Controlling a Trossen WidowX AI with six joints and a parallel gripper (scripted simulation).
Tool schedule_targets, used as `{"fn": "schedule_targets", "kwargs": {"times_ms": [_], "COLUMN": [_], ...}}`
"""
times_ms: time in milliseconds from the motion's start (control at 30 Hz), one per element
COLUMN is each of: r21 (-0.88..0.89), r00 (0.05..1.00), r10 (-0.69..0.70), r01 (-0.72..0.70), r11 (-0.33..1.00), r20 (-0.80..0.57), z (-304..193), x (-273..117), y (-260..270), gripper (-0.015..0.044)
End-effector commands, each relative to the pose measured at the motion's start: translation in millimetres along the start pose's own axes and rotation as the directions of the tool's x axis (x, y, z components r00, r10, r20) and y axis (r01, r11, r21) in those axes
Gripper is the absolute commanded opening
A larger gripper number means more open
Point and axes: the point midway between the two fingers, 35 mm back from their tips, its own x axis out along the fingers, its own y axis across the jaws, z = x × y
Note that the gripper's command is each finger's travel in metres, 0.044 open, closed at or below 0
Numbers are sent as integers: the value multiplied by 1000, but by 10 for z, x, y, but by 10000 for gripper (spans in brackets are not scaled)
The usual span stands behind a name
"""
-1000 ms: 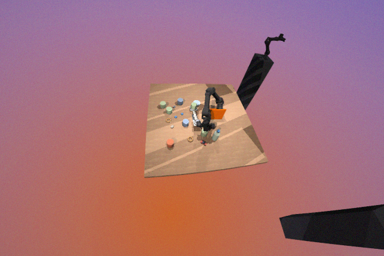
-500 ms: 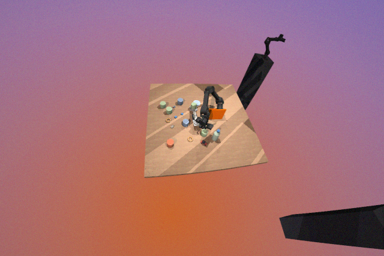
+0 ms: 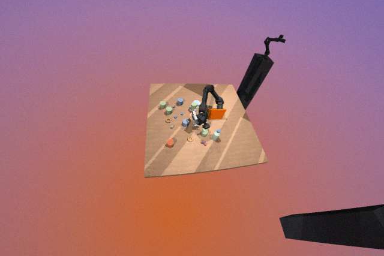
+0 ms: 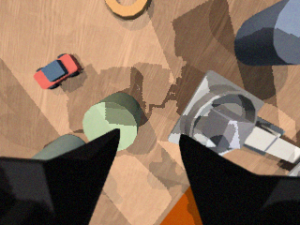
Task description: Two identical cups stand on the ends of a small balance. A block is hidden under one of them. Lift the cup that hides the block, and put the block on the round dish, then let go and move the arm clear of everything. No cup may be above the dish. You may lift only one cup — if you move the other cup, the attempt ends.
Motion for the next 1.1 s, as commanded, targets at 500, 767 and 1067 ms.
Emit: {"fn": "schedule_targets", "kwargs": {"times_ms": [500,767,1067], "r21": [624,814,953], "r00": [1000,1000,999], "r10": [-17,-23,-31], "r01": [15,19,20], "r11": [781,580,303], "r20": [-3,-7,-11], "z": [43,51,56], "x": [-105,-140,-177], "y": [-327,-458,-606], "gripper": [260,260,260]}}
